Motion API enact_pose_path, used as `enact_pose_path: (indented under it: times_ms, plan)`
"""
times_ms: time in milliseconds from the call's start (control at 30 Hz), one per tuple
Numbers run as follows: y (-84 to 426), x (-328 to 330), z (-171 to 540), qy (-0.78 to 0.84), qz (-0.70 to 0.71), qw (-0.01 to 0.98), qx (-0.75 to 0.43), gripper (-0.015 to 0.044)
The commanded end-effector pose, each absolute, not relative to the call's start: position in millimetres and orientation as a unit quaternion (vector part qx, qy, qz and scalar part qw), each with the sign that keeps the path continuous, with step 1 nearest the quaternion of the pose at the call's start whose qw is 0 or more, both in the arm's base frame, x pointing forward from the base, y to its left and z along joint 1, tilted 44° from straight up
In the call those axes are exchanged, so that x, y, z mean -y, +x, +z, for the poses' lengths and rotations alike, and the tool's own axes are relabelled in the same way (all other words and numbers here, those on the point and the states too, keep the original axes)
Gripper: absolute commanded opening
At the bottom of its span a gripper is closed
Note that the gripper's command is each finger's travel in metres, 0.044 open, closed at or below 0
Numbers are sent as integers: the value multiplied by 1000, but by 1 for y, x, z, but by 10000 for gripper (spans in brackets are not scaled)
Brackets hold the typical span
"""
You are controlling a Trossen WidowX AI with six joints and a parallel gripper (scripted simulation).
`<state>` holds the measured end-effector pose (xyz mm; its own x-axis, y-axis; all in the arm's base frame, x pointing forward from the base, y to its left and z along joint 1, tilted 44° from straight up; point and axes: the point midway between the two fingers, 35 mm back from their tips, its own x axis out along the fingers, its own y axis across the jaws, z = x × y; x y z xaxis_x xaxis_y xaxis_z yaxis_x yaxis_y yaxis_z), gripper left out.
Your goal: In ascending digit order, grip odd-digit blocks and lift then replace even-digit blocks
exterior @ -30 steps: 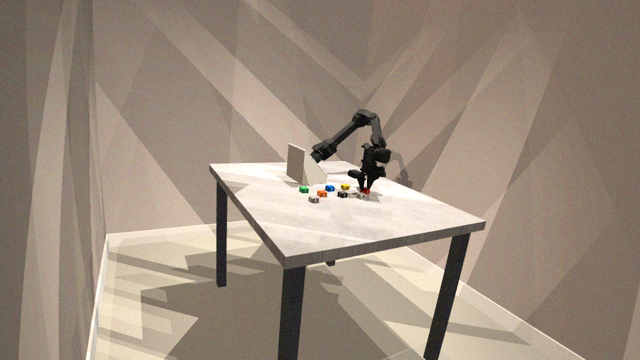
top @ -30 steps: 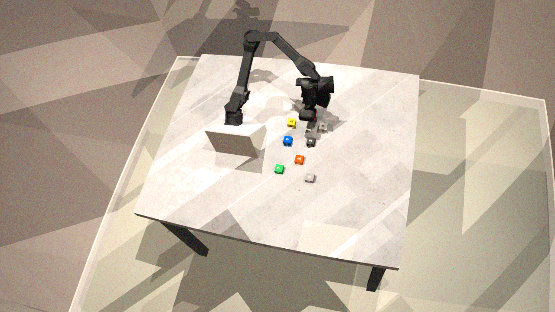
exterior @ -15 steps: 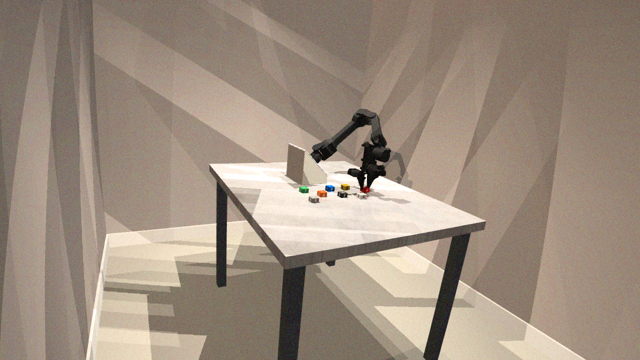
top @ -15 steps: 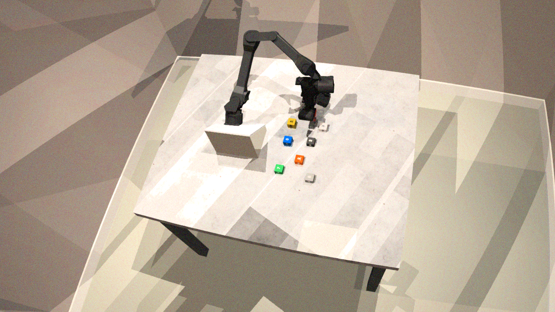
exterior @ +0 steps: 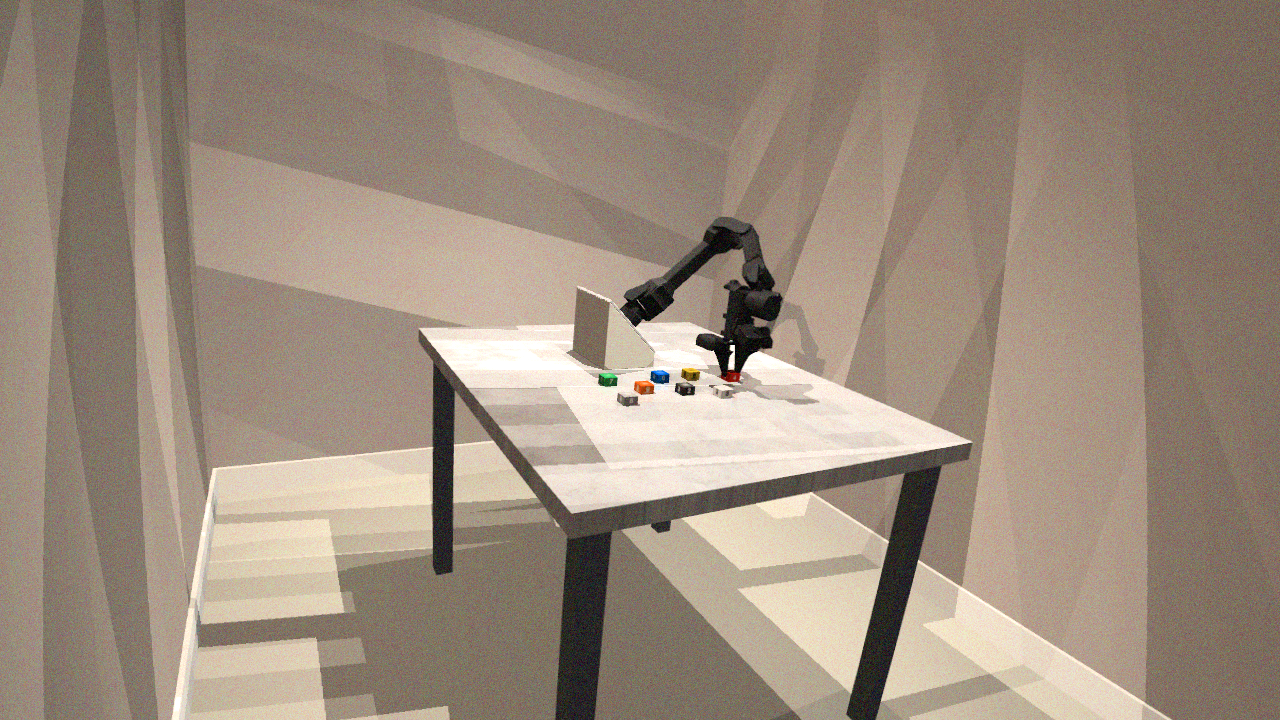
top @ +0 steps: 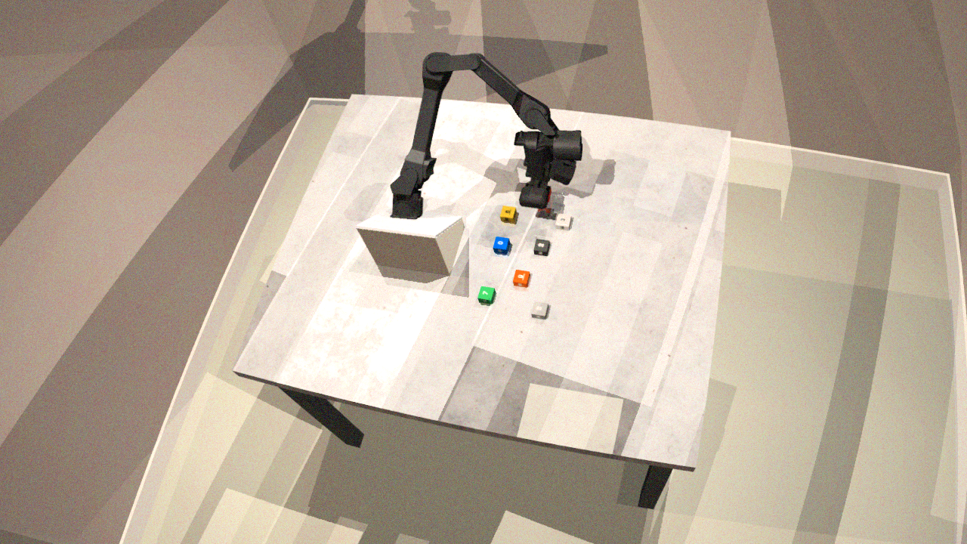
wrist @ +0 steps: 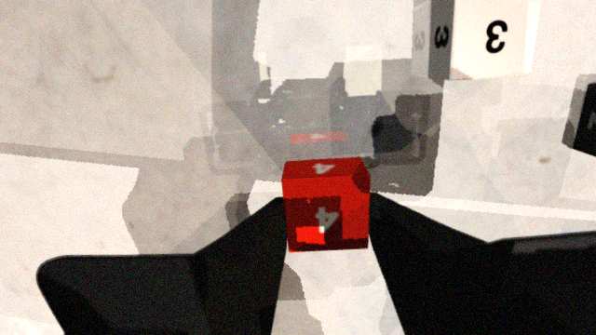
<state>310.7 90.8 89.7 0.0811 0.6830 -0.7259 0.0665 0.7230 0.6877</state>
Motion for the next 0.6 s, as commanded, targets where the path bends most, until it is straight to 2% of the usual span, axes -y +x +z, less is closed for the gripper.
enact_pose_path:
  times_ms: [0,567]
  plan:
    - [311,-91,90,294,231,674,-637,120]
    - [312,-102,80,294,231,674,-637,120]
